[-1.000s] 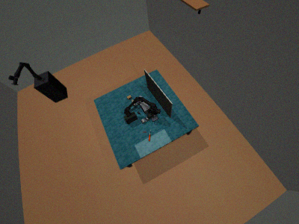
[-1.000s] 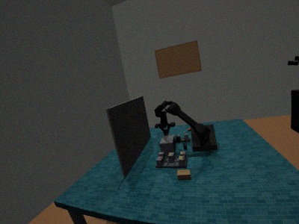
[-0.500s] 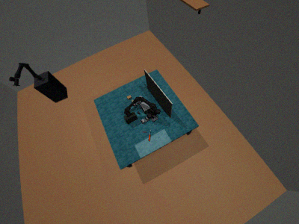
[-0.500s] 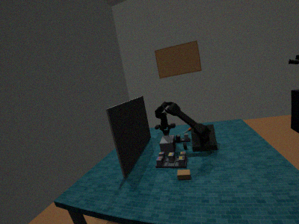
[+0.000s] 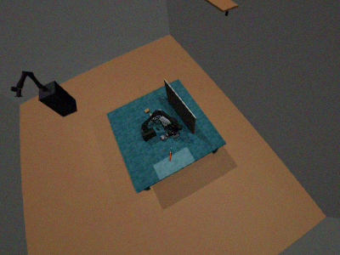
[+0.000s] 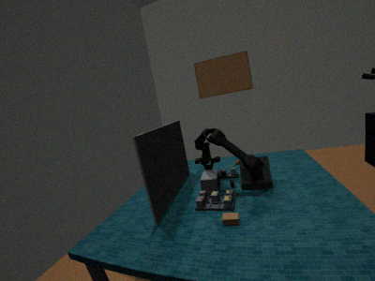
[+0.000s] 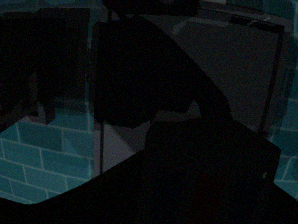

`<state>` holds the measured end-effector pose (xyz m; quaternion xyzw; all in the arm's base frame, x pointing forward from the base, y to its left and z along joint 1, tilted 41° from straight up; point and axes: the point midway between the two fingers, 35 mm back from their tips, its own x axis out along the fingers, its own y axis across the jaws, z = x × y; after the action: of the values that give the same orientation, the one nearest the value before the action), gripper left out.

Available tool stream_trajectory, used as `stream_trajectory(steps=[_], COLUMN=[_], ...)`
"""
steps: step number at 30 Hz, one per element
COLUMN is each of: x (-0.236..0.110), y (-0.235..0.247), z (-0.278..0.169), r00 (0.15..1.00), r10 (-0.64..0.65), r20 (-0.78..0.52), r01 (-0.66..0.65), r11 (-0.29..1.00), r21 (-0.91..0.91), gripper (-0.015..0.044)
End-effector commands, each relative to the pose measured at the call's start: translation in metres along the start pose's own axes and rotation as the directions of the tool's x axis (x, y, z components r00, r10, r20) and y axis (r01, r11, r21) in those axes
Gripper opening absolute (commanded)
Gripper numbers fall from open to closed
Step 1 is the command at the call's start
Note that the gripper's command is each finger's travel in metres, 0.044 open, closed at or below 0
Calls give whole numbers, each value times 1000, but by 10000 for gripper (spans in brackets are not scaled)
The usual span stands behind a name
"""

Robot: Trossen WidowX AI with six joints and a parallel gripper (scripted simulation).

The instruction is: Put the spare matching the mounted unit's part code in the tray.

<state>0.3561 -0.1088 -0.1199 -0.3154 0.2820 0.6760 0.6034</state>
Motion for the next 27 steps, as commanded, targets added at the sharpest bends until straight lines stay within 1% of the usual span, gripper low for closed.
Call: stream_trajectory(steps=[1, 27], x=[4, 23], y=[1, 4], z=[1, 3], r00=[1000, 1000], r10=[-2, -2], r20=[5, 7], r01=[2, 2], r11=[1000, 1000], r21=[4, 4], gripper=[0, 0])
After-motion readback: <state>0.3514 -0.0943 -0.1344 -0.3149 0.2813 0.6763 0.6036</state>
